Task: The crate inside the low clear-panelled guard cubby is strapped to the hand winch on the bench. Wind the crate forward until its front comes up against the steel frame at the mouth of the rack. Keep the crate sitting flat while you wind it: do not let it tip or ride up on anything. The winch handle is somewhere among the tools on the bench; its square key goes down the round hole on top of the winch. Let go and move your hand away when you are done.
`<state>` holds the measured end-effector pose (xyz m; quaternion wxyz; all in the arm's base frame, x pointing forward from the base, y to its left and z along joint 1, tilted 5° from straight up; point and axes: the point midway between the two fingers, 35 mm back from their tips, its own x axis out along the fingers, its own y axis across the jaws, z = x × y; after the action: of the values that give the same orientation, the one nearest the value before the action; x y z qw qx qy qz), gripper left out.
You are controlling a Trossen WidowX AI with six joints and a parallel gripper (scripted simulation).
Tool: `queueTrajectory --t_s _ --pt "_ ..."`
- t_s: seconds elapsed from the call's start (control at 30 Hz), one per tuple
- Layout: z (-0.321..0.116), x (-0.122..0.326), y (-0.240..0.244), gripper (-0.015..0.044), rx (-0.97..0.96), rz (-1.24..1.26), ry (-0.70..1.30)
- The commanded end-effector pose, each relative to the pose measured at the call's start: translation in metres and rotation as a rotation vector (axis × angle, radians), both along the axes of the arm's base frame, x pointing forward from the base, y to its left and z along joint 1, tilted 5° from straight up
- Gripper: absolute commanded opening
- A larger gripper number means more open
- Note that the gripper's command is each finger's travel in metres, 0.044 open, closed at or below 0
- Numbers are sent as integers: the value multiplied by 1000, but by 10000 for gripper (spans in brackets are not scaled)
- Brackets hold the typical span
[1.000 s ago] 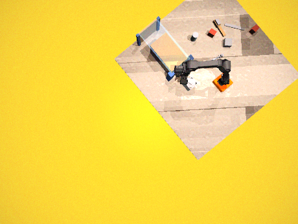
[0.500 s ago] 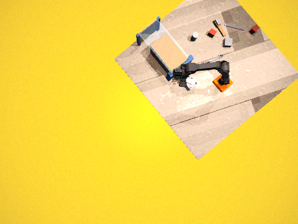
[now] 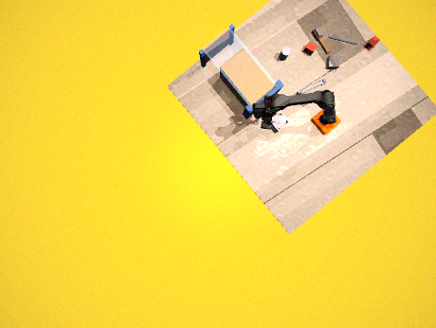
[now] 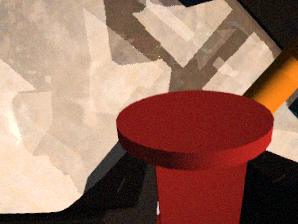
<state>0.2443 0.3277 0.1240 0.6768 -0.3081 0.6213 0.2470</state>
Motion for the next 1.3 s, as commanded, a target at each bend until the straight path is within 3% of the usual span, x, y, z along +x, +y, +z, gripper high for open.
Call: queueTrajectory --t_s 0.0,1.27 --pt "-2 -18 15 0 18 28 27" --pt "-5 -53 34 0 20 28 30"
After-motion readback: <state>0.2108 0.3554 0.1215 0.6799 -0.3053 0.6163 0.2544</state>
